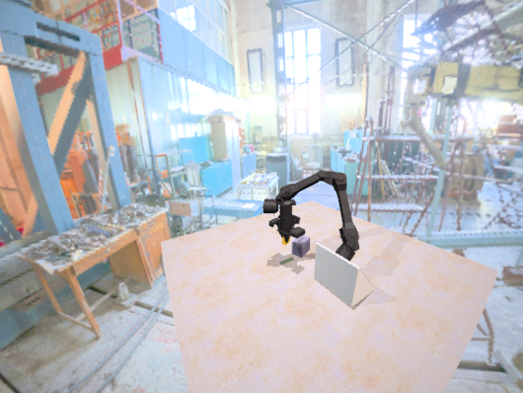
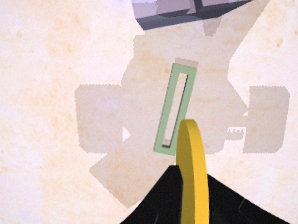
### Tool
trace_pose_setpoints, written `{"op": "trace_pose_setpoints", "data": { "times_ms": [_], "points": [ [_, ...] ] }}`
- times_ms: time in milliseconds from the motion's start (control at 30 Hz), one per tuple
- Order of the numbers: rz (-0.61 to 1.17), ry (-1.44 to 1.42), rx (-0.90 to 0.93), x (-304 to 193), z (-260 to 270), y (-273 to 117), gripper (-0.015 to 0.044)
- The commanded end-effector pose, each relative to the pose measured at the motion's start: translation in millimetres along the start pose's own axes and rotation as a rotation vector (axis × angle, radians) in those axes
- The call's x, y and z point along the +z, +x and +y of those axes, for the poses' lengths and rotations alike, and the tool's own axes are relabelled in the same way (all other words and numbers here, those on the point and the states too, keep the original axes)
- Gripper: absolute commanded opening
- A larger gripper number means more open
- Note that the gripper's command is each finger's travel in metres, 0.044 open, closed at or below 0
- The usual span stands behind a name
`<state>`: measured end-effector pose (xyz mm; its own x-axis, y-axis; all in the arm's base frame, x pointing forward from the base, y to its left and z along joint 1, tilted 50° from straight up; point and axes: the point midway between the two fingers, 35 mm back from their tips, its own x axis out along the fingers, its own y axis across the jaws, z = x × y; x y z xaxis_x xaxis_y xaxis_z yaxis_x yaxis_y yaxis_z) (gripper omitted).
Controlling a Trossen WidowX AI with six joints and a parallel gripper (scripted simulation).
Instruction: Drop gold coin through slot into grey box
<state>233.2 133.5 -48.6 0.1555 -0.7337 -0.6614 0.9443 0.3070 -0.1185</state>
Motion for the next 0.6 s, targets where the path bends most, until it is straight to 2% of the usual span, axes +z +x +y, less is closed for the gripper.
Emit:
{"op": "trace_pose_setpoints", "data": {
  "times_ms": [0, 567],
  "points": [
    [0.001, -0.142, -0.005, 0, 2, 0, 0.0000],
    [0.003, -0.192, -0.004, 17, 5, -2, 0.0000]
  ]
}}
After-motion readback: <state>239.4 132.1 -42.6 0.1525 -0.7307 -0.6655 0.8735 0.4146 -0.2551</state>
